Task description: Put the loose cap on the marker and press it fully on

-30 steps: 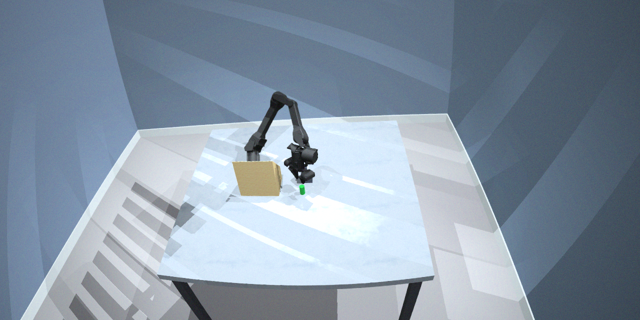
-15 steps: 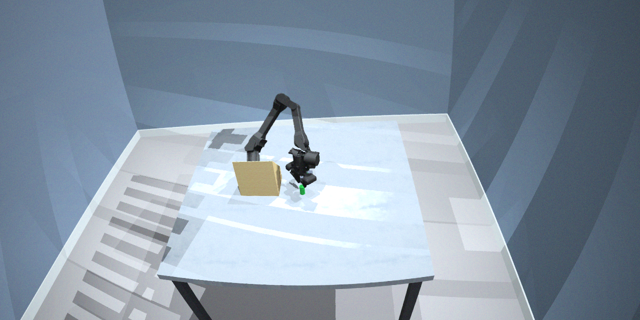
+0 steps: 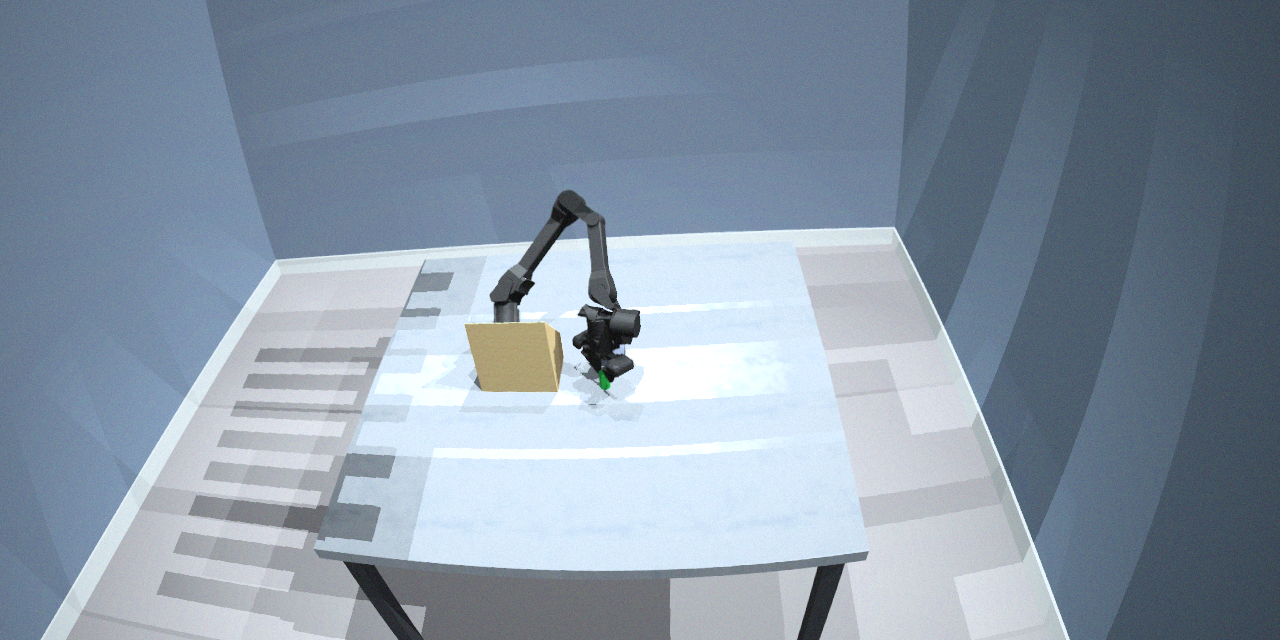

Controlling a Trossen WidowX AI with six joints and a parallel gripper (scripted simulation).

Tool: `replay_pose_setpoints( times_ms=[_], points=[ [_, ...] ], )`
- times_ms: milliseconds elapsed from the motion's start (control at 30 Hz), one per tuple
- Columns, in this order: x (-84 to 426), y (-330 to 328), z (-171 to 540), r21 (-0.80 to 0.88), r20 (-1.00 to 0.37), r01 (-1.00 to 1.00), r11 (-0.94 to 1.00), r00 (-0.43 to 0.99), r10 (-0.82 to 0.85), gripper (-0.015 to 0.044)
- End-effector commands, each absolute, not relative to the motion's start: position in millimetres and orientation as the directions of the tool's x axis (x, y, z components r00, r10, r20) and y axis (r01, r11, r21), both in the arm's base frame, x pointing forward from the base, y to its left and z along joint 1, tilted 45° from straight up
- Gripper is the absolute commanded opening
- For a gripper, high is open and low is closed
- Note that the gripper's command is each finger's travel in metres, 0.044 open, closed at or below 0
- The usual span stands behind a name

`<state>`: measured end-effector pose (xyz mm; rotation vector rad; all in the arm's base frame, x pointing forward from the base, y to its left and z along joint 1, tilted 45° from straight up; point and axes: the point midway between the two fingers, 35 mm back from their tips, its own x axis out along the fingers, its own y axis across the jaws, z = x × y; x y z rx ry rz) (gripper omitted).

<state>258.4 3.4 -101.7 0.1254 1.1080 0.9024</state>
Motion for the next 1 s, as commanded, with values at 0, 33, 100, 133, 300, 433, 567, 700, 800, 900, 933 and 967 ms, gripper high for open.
replay_pose_setpoints(
  times_ms=[0, 33, 100, 133, 300, 433, 567, 700, 800, 900, 933, 967],
  points=[
    [256.9, 10.1, -107.1, 0.515, -0.713, -0.560, 0.649, 0.140, 0.687, 0.0239],
    [257.0, 11.3, -108.2, 0.516, -0.713, -0.560, 0.649, 0.140, 0.687, 0.0239],
    [257.2, 13.6, -110.3, 0.516, -0.712, -0.560, 0.648, 0.140, 0.688, 0.0239],
    [257.2, 14.8, -111.3, 0.516, -0.712, -0.560, 0.648, 0.140, 0.688, 0.0239],
    [257.4, 19.9, -115.6, 0.517, -0.711, -0.560, 0.647, 0.140, 0.689, 0.0239],
    [257.7, 20.1, -115.7, 0.517, -0.711, -0.560, 0.647, 0.140, 0.689, 0.0161],
    [257.7, 20.1, -115.7, 0.517, -0.711, -0.560, 0.647, 0.140, 0.689, 0.0114],
    [258.1, 19.8, -115.9, 0.517, -0.711, -0.560, 0.647, 0.140, 0.689, 0.0088],
    [258.2, 19.4, -115.8, 0.517, -0.711, -0.559, 0.648, 0.141, 0.689, 0.0048],
    [260.1, 14.3, -113.5, 0.517, -0.712, -0.543, 0.662, 0.157, 0.685, 0.0000],
    [260.8, 12.1, -112.5, 0.517, -0.712, -0.537, 0.667, 0.163, 0.683, 0.0000],
    [261.0, 10.8, -111.6, 0.517, -0.712, -0.535, 0.669, 0.165, 0.682, 0.0000]
  ],
)
